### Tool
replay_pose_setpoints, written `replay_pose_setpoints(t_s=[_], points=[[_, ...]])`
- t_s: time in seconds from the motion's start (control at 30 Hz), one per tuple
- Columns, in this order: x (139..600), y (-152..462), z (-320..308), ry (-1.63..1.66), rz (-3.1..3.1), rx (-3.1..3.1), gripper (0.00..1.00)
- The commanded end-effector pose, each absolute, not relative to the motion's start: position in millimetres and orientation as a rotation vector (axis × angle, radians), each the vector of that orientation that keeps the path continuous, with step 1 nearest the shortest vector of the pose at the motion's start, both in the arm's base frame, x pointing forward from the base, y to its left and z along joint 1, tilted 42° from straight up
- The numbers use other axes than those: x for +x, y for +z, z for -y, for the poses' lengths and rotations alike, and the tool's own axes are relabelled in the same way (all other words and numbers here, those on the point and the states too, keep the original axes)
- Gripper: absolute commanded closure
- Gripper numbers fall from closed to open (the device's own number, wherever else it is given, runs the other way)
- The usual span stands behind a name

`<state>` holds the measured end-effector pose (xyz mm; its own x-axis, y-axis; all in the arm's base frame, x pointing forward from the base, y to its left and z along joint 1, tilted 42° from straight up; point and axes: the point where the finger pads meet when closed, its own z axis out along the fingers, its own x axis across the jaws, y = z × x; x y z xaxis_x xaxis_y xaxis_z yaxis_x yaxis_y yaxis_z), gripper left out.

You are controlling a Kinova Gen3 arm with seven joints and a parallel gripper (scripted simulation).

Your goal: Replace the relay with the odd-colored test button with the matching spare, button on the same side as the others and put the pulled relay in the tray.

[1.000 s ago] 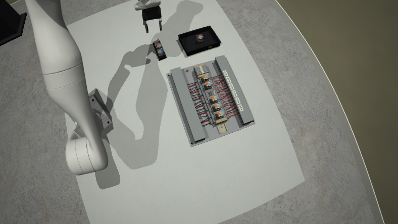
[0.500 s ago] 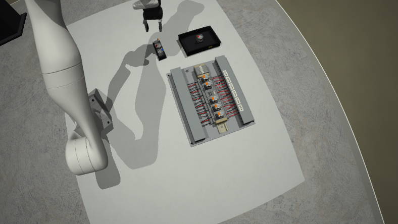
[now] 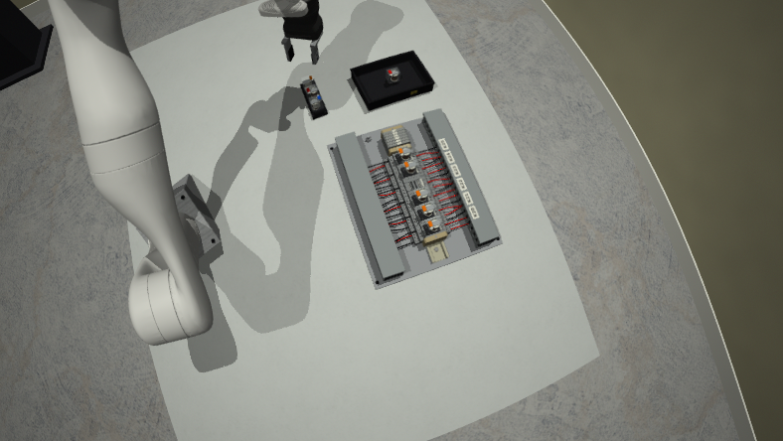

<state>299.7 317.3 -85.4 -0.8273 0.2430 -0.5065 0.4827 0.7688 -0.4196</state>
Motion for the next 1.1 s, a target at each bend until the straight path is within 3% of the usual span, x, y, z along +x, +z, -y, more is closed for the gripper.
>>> replay_pose_setpoints(t_s=[0.0,1.07], points=[[299.6,-85.4,-317.6,-0.755,-2.518,0.581,0.00],[299.8,-84.8,-317.4,-0.647,-2.362,0.916,0.00]])
